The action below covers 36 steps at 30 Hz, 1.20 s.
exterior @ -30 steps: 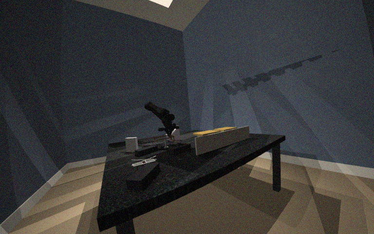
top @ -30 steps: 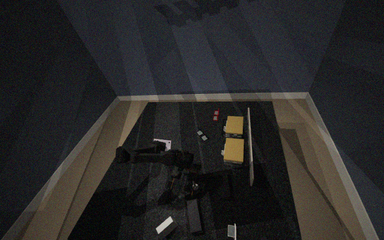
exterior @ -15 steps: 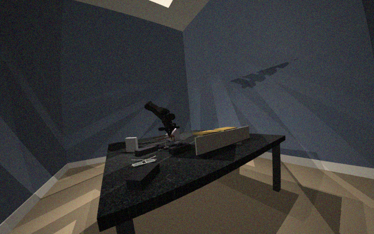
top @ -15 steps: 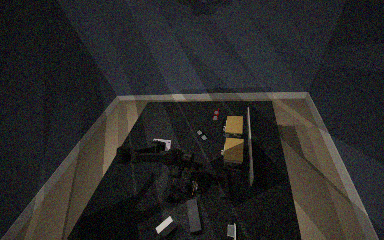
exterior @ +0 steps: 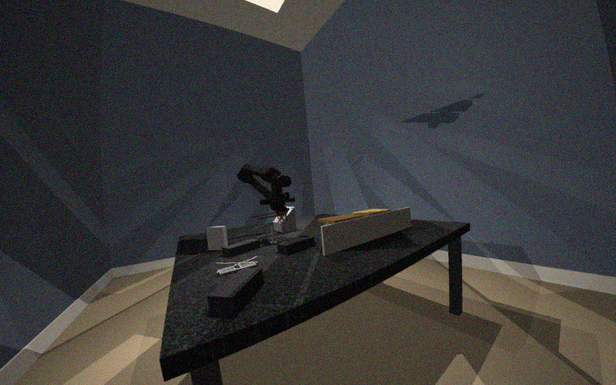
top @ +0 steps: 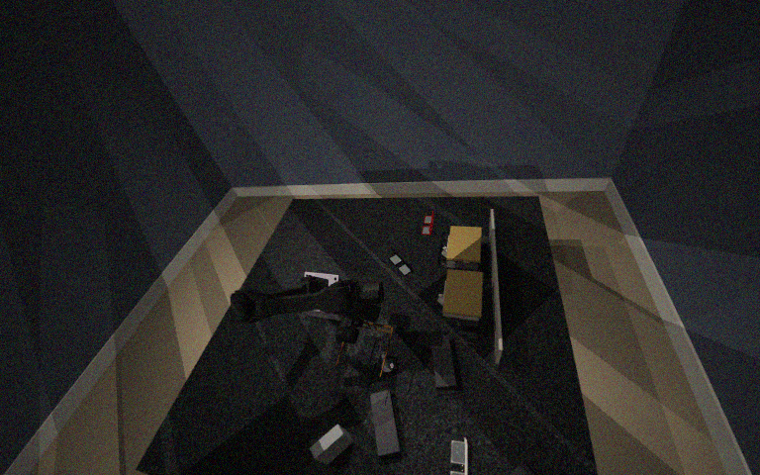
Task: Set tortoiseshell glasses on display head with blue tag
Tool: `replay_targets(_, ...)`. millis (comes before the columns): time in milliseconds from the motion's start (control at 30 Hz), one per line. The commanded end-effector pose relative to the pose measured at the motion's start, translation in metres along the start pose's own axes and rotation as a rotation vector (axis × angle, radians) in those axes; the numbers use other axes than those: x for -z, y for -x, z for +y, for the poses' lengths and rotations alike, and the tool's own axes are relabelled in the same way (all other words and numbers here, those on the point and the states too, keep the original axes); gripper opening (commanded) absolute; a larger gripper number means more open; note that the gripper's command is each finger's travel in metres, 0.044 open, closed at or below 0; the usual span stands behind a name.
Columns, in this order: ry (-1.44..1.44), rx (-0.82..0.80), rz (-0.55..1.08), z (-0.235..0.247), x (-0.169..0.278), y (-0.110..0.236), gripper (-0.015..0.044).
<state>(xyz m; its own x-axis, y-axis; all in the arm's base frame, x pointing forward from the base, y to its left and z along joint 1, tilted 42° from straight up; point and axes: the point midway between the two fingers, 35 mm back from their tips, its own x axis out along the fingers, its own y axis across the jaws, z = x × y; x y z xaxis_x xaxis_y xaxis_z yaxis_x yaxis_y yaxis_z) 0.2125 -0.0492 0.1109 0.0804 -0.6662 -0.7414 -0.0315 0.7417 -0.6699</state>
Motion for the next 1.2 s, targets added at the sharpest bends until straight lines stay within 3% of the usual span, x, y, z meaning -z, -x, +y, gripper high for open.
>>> replay_targets(0,0.036,-0.012,-0.011,0.000,0.001,0.005,0.0000)
replay_targets(600,0.559,-0.064,-0.202,-0.008,0.015,0.032,0.0000)
replay_targets(1167,1.060,-0.003,-0.422,-0.012,0.032,0.054,0.0000)
